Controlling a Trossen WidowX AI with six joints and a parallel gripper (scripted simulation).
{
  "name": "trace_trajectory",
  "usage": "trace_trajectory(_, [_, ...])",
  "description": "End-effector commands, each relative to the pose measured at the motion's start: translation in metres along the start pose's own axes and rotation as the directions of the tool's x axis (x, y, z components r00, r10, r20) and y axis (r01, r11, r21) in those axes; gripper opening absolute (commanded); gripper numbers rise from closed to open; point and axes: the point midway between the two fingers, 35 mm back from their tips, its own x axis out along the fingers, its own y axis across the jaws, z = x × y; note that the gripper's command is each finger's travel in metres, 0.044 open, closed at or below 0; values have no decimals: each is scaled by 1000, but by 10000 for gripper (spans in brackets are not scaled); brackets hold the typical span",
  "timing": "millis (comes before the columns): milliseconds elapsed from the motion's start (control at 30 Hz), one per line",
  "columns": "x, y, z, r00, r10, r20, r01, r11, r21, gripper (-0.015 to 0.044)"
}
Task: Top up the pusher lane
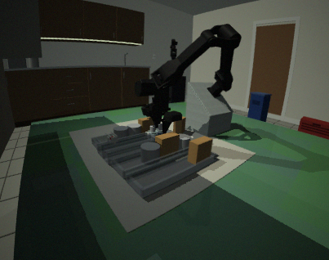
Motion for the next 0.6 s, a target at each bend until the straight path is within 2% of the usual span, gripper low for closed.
trace_trajectory(0, [0,2,3,1000,6,12,-6,1000,-9,0])
trace_trajectory(567, [0,2,0,1000,6,11,-6,1000,-9,0])
